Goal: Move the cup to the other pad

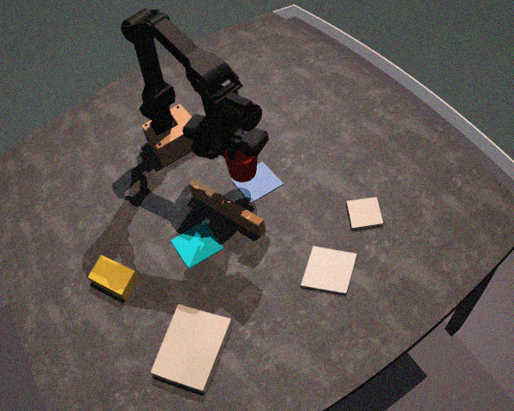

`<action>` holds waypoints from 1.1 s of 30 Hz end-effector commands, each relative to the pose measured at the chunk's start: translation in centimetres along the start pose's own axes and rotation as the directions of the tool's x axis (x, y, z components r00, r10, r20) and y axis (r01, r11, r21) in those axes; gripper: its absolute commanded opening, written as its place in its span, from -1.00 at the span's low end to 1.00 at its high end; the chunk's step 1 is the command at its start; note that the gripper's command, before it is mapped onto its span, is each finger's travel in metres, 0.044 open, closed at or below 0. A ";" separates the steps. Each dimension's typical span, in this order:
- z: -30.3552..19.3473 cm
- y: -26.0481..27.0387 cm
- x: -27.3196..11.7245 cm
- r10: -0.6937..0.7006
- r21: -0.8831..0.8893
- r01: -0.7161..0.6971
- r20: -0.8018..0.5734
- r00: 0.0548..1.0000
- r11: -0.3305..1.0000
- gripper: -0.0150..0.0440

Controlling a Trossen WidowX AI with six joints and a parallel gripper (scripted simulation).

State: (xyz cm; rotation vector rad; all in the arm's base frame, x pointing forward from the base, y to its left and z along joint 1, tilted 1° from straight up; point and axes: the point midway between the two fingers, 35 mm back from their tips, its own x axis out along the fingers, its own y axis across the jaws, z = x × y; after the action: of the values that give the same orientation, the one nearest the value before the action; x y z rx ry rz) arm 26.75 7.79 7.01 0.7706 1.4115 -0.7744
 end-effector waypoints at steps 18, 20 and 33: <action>4.3 -0.9 -0.1 -0.003 -0.003 0.003 0.002 1.000 1.000 -0.49; 4.7 -0.9 -0.1 -0.003 -0.003 0.003 0.002 1.000 1.000 -0.49; 7.4 -1.5 -0.2 -0.004 -0.003 0.004 0.005 1.000 1.000 -0.49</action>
State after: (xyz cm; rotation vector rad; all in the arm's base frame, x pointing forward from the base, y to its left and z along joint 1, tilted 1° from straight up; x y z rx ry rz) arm 29.25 1.40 7.32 0.7692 1.4089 -0.7757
